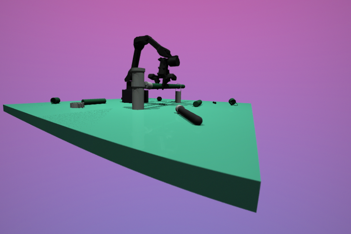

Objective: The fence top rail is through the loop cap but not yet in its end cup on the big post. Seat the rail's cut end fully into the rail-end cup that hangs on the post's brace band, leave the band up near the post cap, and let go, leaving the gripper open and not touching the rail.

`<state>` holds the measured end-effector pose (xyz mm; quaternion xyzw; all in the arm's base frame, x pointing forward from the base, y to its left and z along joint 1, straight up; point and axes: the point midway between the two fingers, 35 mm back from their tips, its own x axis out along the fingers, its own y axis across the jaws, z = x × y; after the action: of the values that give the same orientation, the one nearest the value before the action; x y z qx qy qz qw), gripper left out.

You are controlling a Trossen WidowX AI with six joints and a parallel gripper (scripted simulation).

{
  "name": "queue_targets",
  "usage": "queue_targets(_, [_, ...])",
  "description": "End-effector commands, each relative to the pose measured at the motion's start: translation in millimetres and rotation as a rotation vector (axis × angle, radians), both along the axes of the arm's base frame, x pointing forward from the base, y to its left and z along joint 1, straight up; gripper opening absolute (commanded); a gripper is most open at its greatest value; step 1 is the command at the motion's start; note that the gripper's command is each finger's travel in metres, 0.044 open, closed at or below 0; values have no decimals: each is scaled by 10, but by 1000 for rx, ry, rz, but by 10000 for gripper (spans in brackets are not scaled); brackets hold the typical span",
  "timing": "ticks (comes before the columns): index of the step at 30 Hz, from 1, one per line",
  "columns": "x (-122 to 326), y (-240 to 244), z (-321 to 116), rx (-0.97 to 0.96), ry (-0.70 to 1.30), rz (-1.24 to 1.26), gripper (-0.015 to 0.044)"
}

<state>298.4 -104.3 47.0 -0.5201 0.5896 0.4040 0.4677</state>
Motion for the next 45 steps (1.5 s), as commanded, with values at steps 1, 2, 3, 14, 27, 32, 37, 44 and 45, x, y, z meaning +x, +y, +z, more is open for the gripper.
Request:
queue_targets(1, [-1,-39,7,-10,-1,2,0])
queue_targets(2, [-1,-39,7,-10,-1,2,0])
queue_targets(3, [-1,-39,7,-10,-1,2,0])
queue_targets(14, [0,-15,-2,1,-1,1,0])
queue_targets(27, [-5,-18,6,-2,-1,0,0])
queue_targets(32, [-8,-20,11,-4,-1,-1,0])
queue_targets(37, [-11,-22,16,-5,0,-2,0])
queue_targets(44, [-15,-26,23,-7,0,-3,0])
queue_targets(45, [-15,-27,24,-7,0,-3,0])
